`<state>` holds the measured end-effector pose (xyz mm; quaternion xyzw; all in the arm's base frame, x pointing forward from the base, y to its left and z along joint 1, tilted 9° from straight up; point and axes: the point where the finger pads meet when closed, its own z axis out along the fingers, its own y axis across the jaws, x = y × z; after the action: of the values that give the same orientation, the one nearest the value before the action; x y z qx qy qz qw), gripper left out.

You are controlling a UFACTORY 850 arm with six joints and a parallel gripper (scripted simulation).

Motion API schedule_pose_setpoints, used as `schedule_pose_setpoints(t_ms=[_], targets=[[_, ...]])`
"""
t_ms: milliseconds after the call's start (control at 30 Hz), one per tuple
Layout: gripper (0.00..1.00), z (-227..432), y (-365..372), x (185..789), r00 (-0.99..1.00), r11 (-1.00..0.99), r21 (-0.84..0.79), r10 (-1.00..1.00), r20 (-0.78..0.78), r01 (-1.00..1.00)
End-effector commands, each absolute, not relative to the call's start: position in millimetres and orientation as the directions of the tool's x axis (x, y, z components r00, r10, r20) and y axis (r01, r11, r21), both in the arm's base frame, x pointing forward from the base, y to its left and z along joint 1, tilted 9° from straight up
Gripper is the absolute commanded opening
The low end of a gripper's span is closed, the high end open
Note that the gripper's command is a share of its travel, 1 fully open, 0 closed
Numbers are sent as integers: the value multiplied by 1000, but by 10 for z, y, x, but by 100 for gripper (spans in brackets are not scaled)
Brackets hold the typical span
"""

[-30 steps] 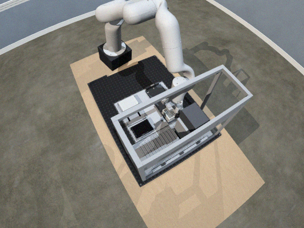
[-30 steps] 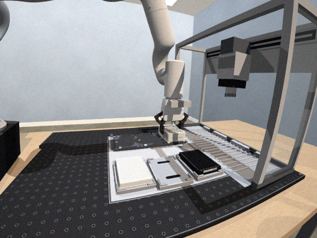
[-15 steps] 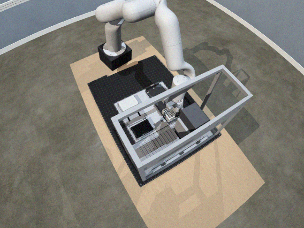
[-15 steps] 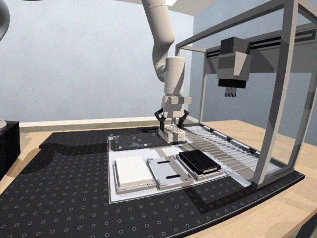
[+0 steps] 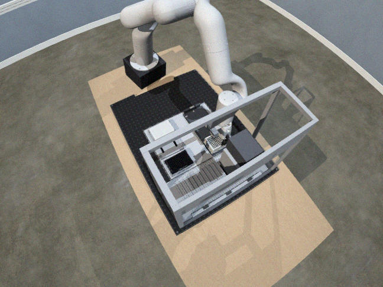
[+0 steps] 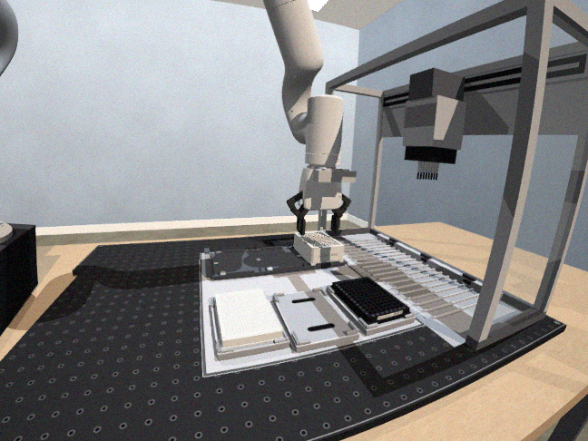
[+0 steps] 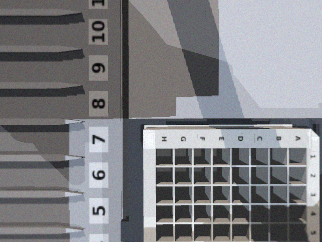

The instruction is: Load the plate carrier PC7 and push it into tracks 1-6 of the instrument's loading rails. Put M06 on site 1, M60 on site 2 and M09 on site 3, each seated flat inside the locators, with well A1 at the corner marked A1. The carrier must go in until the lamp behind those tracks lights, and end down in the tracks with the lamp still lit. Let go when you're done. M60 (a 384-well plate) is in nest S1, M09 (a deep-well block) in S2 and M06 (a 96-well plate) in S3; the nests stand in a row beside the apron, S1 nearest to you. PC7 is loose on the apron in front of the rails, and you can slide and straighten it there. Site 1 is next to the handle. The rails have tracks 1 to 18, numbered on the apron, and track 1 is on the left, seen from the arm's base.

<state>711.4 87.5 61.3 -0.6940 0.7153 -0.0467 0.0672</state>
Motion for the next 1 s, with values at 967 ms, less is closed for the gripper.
schedule_pose_setpoints(t_ms=[967], targets=[[100,1090,864,7046,-28,32,-162,-999,-32,-986]])
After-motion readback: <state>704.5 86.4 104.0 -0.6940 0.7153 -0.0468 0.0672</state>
